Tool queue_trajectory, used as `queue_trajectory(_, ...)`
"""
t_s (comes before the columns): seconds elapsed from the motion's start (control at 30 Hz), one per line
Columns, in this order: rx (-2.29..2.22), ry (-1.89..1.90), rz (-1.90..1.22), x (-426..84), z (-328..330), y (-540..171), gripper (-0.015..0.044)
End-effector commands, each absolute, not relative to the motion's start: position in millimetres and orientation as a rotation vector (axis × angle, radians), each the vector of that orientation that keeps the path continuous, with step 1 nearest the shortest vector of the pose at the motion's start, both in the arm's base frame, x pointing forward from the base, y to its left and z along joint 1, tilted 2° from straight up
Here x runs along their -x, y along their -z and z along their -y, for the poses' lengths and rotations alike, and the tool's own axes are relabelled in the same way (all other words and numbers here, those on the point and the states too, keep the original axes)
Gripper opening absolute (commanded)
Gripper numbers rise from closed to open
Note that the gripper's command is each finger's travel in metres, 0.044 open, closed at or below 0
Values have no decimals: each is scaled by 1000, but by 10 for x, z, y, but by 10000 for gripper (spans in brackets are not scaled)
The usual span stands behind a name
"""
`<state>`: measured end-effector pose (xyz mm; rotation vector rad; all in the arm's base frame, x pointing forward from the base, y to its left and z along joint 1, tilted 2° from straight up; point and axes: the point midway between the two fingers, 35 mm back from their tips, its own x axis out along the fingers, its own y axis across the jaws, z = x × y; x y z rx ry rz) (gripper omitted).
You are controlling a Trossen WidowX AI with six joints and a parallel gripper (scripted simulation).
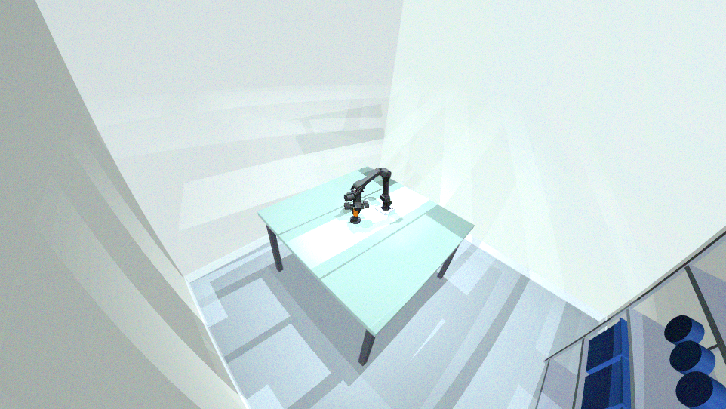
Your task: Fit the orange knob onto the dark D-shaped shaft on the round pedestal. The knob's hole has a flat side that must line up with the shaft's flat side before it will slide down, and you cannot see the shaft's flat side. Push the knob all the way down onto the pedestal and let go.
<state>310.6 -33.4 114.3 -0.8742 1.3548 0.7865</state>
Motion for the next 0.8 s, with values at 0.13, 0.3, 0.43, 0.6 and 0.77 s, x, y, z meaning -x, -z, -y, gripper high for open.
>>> queue_trajectory(0.13,880,-794,-1350,-3076,326,-1122,0)
queue_trajectory(0.3,880,-794,-1350,-3086,328,-1118,0)
queue_trajectory(0.43,880,-794,-1350,-3097,329,-1119,0)
queue_trajectory(0.6,880,-794,-1350,-3102,330,-1120,0)
queue_trajectory(0.77,880,-794,-1350,-3104,330,-1135,0)
